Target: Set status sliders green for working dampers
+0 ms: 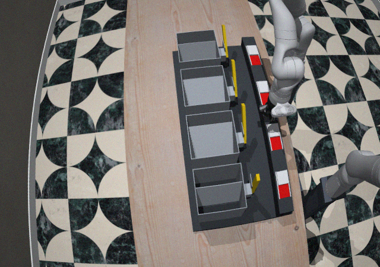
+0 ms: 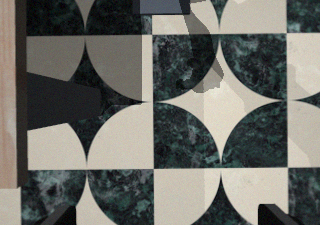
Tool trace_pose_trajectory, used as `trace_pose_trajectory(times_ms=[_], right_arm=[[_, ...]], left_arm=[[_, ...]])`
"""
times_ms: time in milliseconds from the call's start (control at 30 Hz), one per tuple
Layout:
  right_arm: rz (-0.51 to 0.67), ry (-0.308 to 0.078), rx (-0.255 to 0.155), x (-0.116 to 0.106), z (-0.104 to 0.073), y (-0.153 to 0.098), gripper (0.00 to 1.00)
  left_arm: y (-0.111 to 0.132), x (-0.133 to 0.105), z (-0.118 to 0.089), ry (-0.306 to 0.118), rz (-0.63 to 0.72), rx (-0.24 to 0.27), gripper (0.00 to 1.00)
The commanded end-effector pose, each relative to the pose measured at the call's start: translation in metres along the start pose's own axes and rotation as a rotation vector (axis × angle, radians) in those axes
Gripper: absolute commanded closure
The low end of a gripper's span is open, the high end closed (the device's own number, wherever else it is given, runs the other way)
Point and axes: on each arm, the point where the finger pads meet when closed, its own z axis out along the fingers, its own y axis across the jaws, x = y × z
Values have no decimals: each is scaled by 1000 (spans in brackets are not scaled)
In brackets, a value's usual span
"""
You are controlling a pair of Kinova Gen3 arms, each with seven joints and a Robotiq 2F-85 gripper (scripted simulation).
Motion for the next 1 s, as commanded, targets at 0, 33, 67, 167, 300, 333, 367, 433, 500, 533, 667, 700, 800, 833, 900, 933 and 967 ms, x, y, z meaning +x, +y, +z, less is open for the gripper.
trace_pose_trajectory(times_ms=[0, 33, 67, 167, 300, 333, 367, 433, 500, 533, 667, 700, 800, 833, 900, 933, 967], right_arm=[[0, 1, -1, 0, 0, 0, 903], [0, 1, -1, 0, 0, 0, 903], [0, 1, -1, 0, 0, 0, 903], [0, 1, -1, 0, 0, 0, 903], [0, 1, -1, 0, 0, 0, 903], [0, 1, -1, 0, 0, 0, 903], [0, 1, -1, 0, 0, 0, 903], [0, 1, -1, 0, 1, 0, 903], [0, 1, -1, 0, 2, 0, 903], [0, 1, -1, 0, 3, 0, 903], [0, 1, -1, 0, 5, 0, 903], [0, 1, -1, 0, 6, 0, 903], [0, 1, -1, 0, 7, 0, 903], [0, 1, -1, 0, 7, 0, 903], [0, 1, -1, 0, 9, 0, 903], [0, 1, -1, 0, 9, 0, 903], [0, 1, -1, 0, 10, 0, 903]], left_arm=[[0, 0, -1, -2, 0, 0, 2], [0, 0, -1, -2, 0, 0, 2], [0, 0, -1, -2, 0, 0, 2], [0, 0, -1, -2, 0, 0, 2], [0, 0, -1, -2, 0, 0, 2], [0, 0, -1, -2, 0, 0, 2], [0, 0, -1, -2, 0, 0, 2], [0, 0, -1, -2, 0, 0, 2], [0, 0, -1, -2, 0, 0, 2], [0, 0, -1, -2, 0, 0, 2], [0, 0, -1, -2, 0, 0, 2], [0, 0, -1, -2, 0, 0, 2], [0, 0, -1, -2, 0, 0, 2], [0, 0, -1, -2, 0, 0, 2], [0, 0, -1, -2, 0, 0, 2], [0, 0, -1, -2, 0, 0, 2], [0, 0, -1, -2, 0, 0, 2]])
